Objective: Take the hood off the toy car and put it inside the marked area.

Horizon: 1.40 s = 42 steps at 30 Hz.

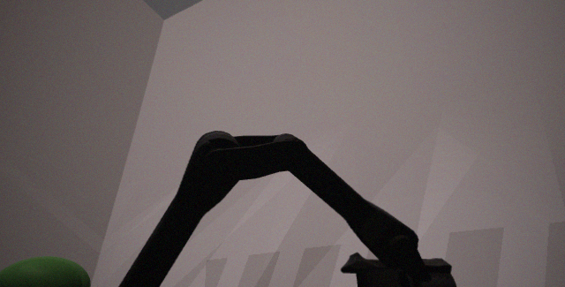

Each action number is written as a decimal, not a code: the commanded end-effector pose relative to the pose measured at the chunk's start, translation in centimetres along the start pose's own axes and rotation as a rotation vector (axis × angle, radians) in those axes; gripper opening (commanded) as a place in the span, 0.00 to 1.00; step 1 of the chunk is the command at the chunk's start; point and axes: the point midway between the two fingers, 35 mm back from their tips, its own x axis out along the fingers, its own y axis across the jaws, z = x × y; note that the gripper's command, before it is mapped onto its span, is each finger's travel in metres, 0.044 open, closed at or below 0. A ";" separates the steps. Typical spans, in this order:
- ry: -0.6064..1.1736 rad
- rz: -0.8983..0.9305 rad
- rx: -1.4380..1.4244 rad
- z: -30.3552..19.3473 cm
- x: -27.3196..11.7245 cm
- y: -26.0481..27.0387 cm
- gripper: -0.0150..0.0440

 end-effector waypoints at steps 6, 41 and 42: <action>0.006 -0.010 -0.011 -0.2 1.2 -0.1 0.25; 0.006 -0.012 -0.011 -0.3 4.3 -0.2 0.25; 0.006 -0.012 -0.011 -0.3 4.4 -0.2 0.25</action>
